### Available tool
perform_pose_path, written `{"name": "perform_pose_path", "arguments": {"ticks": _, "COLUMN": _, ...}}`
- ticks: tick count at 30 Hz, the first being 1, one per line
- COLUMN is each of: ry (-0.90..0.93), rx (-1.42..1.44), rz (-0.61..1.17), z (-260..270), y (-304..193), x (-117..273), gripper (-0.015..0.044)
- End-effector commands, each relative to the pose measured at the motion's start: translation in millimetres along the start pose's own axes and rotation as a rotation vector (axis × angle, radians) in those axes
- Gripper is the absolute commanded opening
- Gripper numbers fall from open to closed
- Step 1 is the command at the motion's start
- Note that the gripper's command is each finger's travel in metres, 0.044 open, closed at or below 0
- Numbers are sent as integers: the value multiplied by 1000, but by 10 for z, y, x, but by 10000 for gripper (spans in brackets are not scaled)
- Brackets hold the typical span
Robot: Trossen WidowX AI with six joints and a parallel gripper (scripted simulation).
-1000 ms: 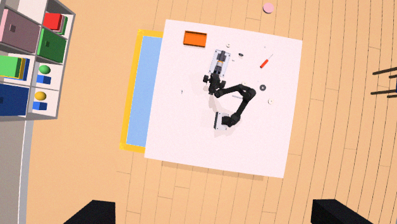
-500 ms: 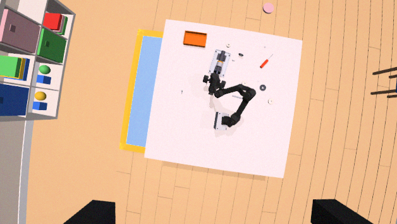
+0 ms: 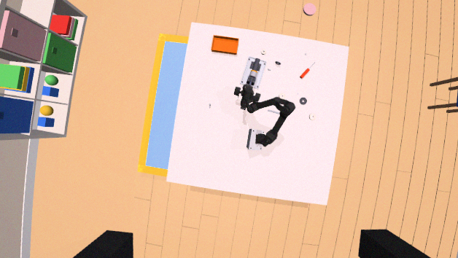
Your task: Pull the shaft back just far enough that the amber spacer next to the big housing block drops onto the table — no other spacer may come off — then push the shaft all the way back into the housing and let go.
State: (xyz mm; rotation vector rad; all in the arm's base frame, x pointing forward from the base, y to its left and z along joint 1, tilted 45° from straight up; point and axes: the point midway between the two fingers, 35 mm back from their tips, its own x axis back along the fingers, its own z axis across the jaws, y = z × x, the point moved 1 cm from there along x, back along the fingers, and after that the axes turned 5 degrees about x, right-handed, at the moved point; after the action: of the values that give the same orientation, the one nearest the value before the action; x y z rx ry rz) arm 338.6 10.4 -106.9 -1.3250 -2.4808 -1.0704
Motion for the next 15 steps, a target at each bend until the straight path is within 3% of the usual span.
{"name": "perform_pose_path", "arguments": {"ticks": 1, "ry": -3, "rx": 0, "rz": 0, "z": -5, "y": -10, "x": 12, "gripper": 0}}
{"name": "perform_pose_path", "arguments": {"ticks": 15, "ry": -3, "rx": 0, "rz": 0, "z": -4, "y": -20, "x": 22, "gripper": 0}}
